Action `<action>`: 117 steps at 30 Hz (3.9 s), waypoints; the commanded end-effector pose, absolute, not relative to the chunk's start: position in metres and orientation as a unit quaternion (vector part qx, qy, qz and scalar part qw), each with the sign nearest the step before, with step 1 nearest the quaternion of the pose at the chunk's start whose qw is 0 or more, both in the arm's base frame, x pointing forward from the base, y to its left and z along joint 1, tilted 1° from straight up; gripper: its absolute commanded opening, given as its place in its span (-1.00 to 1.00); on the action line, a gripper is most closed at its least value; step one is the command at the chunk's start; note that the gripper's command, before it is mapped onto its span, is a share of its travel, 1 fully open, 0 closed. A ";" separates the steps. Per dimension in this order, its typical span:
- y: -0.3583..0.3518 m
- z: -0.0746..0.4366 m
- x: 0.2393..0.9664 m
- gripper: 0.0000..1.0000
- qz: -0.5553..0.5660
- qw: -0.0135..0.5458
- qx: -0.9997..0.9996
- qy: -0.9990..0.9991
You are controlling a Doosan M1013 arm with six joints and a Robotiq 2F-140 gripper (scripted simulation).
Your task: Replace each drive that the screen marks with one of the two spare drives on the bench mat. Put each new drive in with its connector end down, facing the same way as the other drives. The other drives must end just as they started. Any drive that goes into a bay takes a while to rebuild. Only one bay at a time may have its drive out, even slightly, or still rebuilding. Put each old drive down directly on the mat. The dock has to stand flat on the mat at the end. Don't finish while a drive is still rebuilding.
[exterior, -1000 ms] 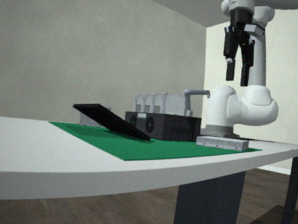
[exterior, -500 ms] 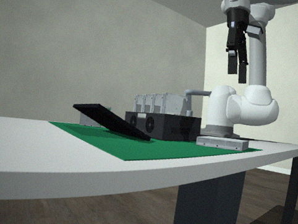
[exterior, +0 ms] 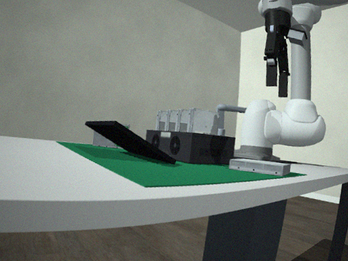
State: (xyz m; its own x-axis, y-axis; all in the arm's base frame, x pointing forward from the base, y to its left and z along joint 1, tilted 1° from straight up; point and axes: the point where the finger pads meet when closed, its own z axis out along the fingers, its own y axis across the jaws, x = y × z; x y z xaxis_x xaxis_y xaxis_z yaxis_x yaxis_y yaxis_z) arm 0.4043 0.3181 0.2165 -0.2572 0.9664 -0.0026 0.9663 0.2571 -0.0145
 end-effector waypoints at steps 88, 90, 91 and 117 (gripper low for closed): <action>0.317 0.049 0.403 0.78 0.006 0.003 -0.609 -0.793; 0.317 0.049 0.403 0.78 0.006 0.003 -0.609 -0.793; 0.317 0.049 0.403 0.78 0.006 0.003 -0.609 -0.793; 0.317 0.023 0.403 0.78 0.006 0.003 -0.609 -0.793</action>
State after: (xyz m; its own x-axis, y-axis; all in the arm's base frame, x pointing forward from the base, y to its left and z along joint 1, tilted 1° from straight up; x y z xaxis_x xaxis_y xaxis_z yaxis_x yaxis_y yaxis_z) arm 0.4023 0.3162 0.0255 -0.2576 0.9663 -0.0024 0.9662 0.2575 -0.0144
